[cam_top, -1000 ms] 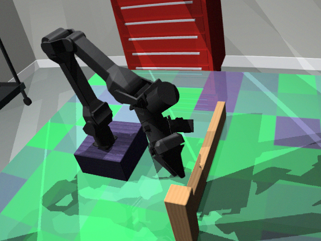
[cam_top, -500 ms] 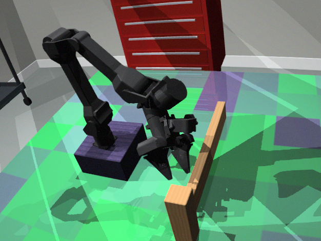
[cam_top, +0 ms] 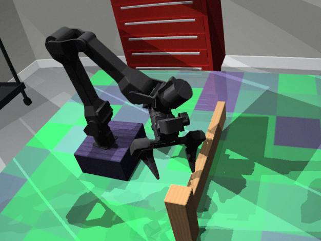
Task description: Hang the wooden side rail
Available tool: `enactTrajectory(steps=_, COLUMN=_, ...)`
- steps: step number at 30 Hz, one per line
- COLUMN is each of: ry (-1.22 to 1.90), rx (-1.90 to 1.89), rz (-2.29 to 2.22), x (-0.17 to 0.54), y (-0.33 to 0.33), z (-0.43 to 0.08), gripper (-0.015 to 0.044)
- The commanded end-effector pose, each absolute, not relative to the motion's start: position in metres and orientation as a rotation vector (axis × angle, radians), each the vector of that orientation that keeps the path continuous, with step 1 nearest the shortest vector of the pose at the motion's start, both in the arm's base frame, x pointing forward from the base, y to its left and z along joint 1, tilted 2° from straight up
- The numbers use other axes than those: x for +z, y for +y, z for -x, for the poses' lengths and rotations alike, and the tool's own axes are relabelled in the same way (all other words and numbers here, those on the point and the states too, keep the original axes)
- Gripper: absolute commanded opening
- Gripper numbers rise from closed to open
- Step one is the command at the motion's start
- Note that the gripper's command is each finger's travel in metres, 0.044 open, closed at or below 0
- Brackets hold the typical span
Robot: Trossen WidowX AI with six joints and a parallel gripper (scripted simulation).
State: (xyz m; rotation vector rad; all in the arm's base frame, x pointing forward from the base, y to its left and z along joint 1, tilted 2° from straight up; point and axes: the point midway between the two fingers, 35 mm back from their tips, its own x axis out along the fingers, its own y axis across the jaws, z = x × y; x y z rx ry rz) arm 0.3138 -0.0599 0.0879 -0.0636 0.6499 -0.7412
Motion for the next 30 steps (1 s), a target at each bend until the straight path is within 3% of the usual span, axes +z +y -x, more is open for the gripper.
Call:
enactTrajectory(steps=1, ry=0.462, rx=-0.925, rz=-0.202, x=0.0767, y=-0.0592, z=-0.3022, gripper=0.0440)
enactTrajectory(steps=30, ry=0.472, rx=-0.920, rz=-0.191, x=0.0765, y=-0.0589, z=-0.3028, gripper=0.0440)
